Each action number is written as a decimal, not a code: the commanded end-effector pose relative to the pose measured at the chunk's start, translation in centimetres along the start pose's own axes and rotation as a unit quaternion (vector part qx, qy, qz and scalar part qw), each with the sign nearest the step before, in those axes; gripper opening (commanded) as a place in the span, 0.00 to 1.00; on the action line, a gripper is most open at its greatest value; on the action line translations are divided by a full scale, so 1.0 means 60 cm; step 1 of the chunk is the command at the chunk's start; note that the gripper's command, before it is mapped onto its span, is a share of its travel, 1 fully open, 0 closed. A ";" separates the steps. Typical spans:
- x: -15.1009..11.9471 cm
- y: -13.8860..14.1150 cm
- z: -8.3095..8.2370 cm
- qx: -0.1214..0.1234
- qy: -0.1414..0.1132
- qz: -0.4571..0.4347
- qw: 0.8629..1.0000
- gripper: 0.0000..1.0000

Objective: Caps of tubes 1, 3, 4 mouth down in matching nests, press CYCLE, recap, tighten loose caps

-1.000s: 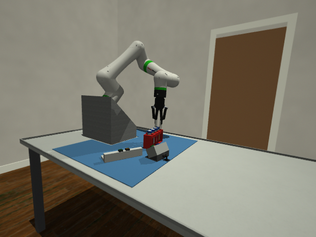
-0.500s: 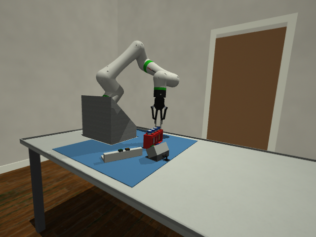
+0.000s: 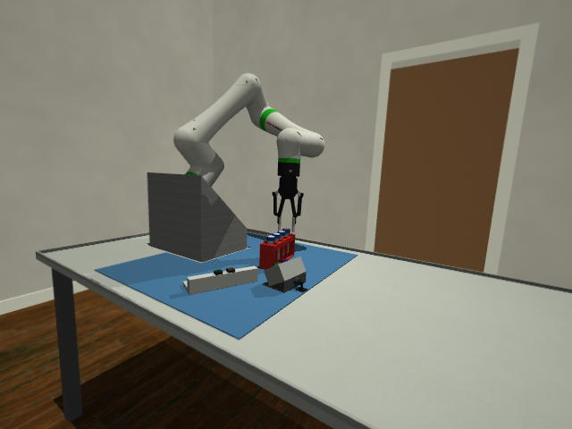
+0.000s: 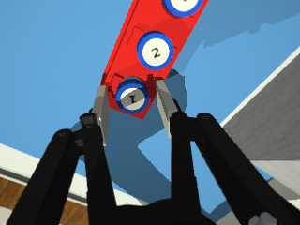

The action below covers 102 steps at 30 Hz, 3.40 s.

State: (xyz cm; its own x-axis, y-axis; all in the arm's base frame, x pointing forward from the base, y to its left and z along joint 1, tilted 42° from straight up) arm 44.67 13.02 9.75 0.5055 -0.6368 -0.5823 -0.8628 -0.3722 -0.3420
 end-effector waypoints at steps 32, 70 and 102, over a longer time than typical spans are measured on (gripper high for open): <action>0.000 0.000 0.000 0.000 0.000 0.500 0.866 0.00; 0.000 0.000 -0.001 0.000 0.000 0.000 1.000 0.00; 0.000 0.000 -0.001 0.000 0.000 0.288 0.958 0.35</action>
State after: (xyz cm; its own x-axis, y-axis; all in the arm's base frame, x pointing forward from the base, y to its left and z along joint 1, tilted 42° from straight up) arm 44.64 12.86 9.69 0.1198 -0.7187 -0.6849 -0.9928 -0.0815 -0.0882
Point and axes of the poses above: the point where the finger pads meet when closed, its own z axis out along the fingers, its own y axis across the jaws, x = y × z, the point moved 8 cm from there along -z, back along the fingers, and after that the axes turned 11 degrees about z, right-handed, at the moved point
